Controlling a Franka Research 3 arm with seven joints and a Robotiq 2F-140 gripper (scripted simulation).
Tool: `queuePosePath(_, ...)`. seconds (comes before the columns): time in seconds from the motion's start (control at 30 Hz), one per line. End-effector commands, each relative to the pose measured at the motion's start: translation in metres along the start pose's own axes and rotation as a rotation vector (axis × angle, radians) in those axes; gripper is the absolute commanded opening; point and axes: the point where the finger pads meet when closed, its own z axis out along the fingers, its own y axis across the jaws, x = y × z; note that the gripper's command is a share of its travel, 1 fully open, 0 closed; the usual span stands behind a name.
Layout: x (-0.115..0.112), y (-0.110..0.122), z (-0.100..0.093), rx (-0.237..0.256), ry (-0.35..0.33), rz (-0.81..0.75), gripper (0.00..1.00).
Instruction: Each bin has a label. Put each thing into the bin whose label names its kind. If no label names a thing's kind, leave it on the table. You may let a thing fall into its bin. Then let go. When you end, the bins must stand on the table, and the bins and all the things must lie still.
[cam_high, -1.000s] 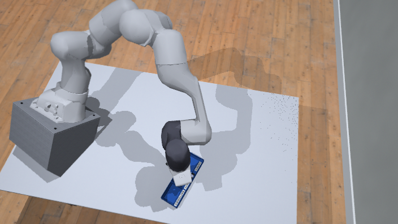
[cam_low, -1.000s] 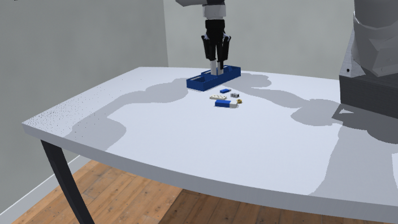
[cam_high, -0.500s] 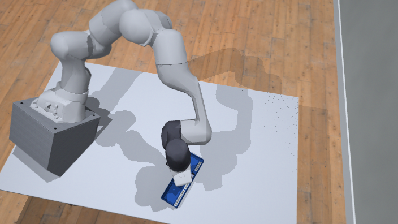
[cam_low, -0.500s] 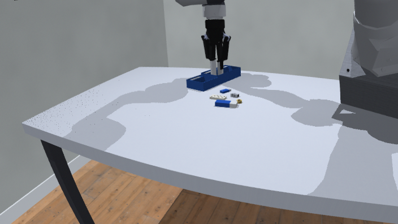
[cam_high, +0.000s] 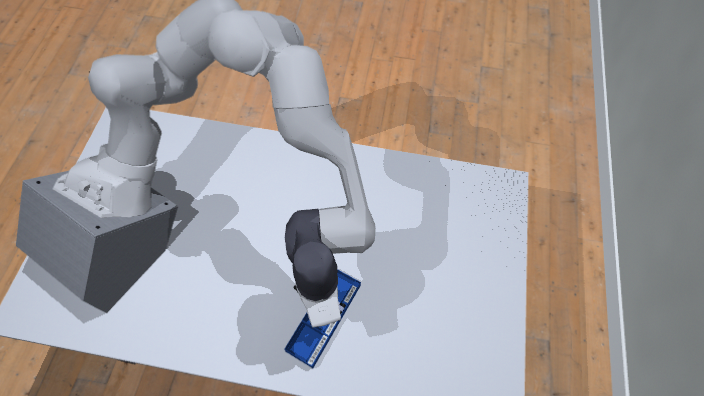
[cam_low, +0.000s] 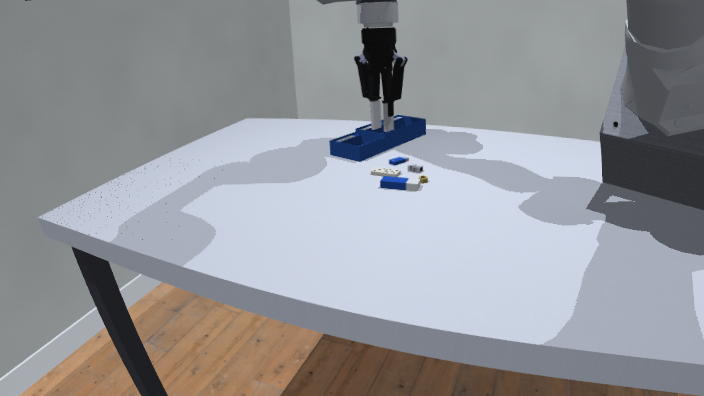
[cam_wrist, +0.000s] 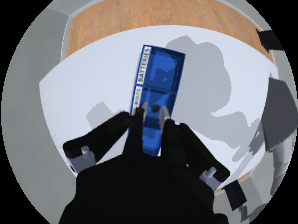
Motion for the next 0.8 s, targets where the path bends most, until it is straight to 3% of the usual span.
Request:
queuePosePath(0.0,0.001,0.002,-0.006,-0.004,-0.001,0.007,0.19)
queuePosePath(0.23,0.001,0.002,-0.013,-0.004,-0.001,0.007,0.19)
queuePosePath(0.33,0.001,0.001,-0.028,-0.004,-0.001,0.007,0.19)
queuePosePath(0.77,0.001,0.001,-0.028,-0.004,-0.001,0.007,0.19)
